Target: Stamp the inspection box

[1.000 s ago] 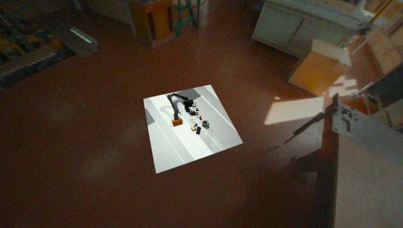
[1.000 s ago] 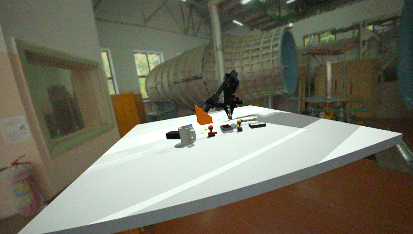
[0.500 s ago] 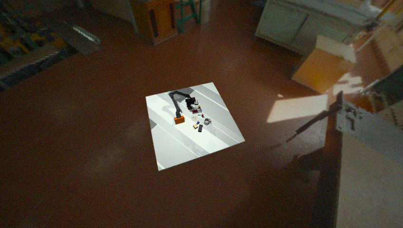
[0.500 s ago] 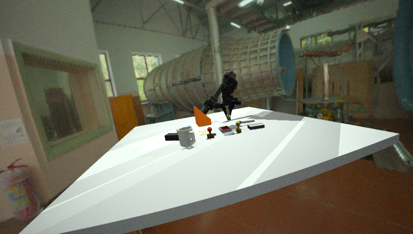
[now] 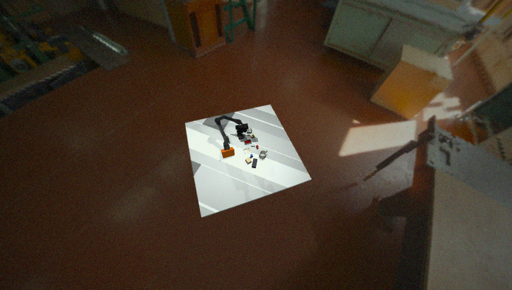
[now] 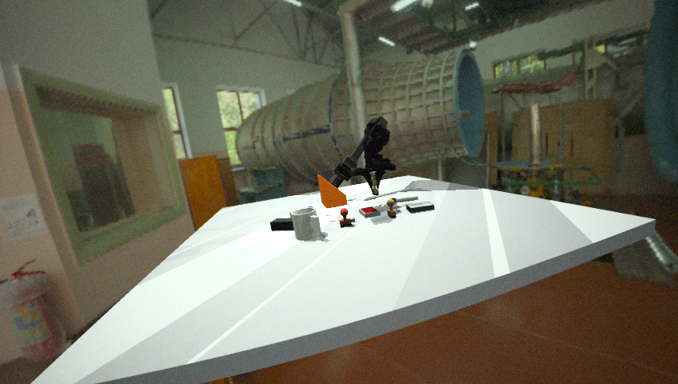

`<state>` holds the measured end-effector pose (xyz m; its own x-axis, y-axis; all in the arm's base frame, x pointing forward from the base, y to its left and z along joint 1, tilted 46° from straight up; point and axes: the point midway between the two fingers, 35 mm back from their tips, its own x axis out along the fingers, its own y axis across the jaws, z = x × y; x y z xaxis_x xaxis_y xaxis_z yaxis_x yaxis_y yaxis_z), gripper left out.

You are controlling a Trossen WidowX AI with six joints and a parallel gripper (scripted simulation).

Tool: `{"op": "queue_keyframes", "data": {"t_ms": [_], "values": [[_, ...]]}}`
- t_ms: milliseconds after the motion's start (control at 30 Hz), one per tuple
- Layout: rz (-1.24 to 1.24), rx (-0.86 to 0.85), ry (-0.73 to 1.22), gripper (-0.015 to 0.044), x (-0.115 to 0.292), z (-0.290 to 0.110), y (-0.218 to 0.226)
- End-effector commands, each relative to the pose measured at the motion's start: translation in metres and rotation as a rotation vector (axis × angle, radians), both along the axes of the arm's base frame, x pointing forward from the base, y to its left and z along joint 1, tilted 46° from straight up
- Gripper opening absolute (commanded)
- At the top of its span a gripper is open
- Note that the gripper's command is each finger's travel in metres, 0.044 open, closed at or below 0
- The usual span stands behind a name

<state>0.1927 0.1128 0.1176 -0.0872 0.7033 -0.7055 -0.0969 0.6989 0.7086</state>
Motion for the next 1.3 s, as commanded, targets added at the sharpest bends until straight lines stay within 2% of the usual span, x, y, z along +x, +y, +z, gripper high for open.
{"op": "queue_keyframes", "data": {"t_ms": [0, 933, 1267], "values": [[0.002, -0.004, -0.005, 0.0000, 0.001, 0.002, -0.002], [0.002, -0.002, -0.004, 0.0000, 0.001, 0.012, -0.011], [0.002, -0.004, -0.007, 0.0000, 0.036, 0.001, -0.022]]}}
